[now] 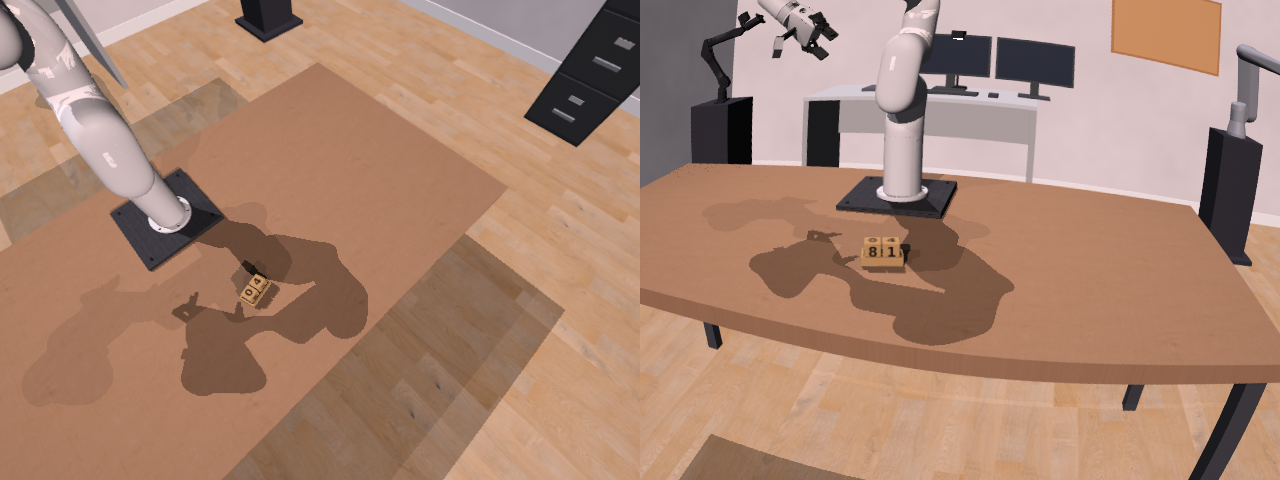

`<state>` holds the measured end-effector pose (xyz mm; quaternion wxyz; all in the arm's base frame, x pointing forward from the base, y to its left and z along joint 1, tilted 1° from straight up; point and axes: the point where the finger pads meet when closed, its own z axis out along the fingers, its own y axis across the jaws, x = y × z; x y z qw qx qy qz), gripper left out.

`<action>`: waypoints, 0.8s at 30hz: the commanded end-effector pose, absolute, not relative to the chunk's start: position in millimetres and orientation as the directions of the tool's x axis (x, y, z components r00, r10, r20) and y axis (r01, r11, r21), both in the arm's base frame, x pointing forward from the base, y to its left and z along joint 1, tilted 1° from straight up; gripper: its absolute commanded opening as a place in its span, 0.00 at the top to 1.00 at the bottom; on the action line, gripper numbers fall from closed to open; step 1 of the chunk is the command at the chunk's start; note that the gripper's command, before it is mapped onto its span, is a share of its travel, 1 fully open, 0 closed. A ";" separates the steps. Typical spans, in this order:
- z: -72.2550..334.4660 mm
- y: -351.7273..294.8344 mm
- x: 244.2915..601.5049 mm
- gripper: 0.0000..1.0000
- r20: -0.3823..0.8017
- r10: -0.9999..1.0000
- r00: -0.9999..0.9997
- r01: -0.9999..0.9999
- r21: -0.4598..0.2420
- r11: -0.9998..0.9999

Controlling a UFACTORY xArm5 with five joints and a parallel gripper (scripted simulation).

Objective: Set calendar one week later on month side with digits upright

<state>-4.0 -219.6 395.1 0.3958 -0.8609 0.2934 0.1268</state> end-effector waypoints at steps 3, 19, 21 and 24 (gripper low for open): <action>357.7 -238.3 42.6 0.00 -0.462 -0.346 0.817 -0.564 -0.513 -0.647; 277.6 -234.3 166.7 0.00 -0.415 -0.215 0.884 -0.358 -0.308 -0.881; 277.6 -234.3 166.7 0.00 -0.415 -0.215 0.884 -0.358 -0.308 -0.881; 263.9 -225.7 190.5 0.00 -0.397 -0.188 0.899 -0.310 -0.272 -0.911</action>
